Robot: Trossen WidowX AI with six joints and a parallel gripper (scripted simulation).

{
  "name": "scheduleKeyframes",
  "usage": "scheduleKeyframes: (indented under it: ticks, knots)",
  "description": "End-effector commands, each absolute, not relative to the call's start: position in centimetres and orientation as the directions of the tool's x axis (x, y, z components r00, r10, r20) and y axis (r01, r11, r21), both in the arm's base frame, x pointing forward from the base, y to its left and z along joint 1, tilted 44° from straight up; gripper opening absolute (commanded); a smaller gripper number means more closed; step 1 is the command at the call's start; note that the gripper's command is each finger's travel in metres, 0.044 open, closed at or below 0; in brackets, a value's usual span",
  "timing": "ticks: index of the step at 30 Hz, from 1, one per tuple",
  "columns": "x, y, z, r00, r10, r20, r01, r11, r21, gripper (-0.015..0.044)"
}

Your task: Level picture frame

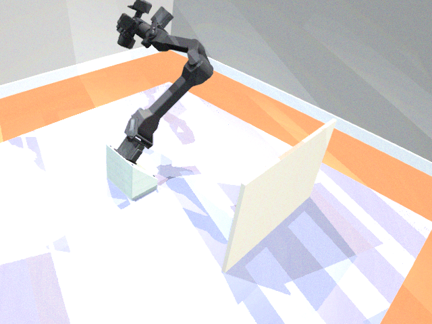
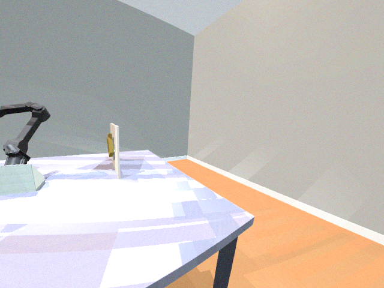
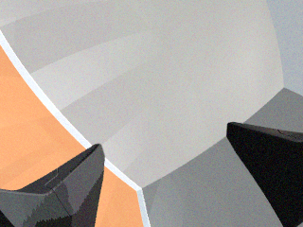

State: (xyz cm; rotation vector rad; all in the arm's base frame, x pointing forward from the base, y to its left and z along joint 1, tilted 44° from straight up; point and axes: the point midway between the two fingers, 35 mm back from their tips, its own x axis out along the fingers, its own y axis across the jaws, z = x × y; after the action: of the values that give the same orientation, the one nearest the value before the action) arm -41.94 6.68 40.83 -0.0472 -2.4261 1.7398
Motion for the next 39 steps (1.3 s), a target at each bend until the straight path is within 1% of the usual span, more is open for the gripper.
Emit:
scheduleKeyframes:
  ticks: [1,3,5,6,9,12,15,18,21,24,27,29,31,34,39]
  knots:
    - [-41.8,6.9,40.8,-0.986,0.124,0.108,-0.064,0.315,-0.947,0.0374]
    - [-40.7,9.0,40.8,-0.975,0.192,0.109,-0.061,0.237,-0.97,0.0321]
    - [-38.8,12.0,40.8,-0.95,0.293,0.11,-0.078,0.119,-0.99,0.0269]
    - [-37.8,13.5,40.8,-0.933,0.342,0.111,-0.095,0.061,-0.994,0.026]
    - [-34.4,17.4,40.6,-0.868,0.484,0.112,-0.181,-0.096,-0.979,0.026]
    - [-30.6,20.7,40.3,-0.783,0.612,0.109,-0.31,-0.232,-0.922,0.026]
    - [-26.3,23.5,39.9,-0.678,0.728,0.104,-0.473,-0.324,-0.82,0.026]
    - [-21.9,25.6,39.3,-0.557,0.824,0.099,-0.642,-0.353,-0.681,0.026]
    - [-17.2,27.2,38.6,-0.41,0.907,0.097,-0.803,-0.308,-0.509,0.026]
    - [-12.7,28.0,37.7,-0.258,0.962,0.09,-0.924,-0.218,-0.314,0.026]
    - [-8.2,28.2,36.7,-0.099,0.992,0.082,-0.99,-0.09,-0.104,0.026]
    - [-5.3,27.9,36.1,0.01,0.997,0.078,-0.999,0.007,0.038,0.026]
    - [-2.2,27.4,35.5,0.129,0.989,0.077,-0.976,0.113,0.184,0.026]
    - [2.1,26.1,34.6,0.301,0.95,0.079,-0.889,0.25,0.384,0.026]
    - [8.3,22.7,32.9,0.559,0.825,0.079,-0.642,0.37,0.671,0.026]
